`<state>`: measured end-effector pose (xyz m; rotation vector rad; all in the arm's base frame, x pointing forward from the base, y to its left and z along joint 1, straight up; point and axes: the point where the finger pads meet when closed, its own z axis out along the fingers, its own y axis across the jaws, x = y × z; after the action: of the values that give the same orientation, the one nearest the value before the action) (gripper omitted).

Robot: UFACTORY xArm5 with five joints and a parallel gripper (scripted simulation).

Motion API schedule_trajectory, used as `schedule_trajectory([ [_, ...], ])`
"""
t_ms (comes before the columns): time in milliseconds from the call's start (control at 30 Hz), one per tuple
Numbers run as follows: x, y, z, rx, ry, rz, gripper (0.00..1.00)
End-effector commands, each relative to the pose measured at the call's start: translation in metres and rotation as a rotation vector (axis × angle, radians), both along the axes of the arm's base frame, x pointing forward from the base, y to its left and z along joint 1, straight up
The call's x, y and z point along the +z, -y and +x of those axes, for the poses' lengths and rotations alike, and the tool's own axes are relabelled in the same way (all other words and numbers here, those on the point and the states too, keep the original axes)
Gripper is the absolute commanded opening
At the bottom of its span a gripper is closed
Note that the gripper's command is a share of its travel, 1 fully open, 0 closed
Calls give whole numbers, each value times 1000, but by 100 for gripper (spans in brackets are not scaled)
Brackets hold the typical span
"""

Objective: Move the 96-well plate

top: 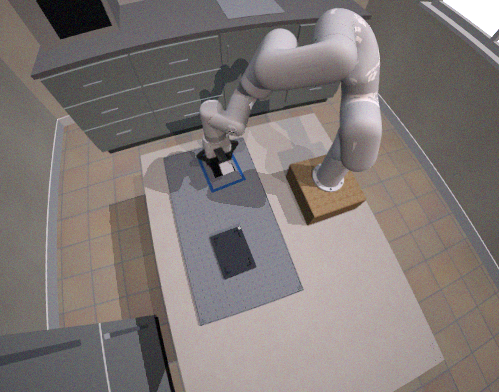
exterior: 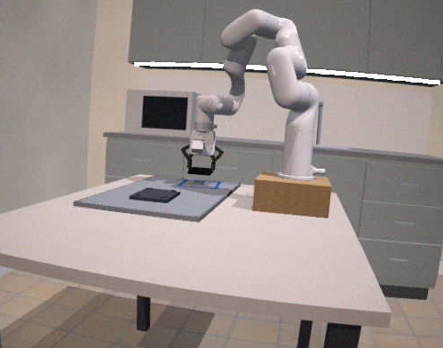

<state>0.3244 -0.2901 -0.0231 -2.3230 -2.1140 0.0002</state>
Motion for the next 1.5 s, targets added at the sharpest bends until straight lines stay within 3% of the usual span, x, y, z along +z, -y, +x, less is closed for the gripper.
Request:
schedule_trajectory([
  [0,-6,1,1,0,2,-2,0],
  [567,-31,1,1,0,2,-2,0],
  [1467,-32,1,1,0,2,-2,0],
])
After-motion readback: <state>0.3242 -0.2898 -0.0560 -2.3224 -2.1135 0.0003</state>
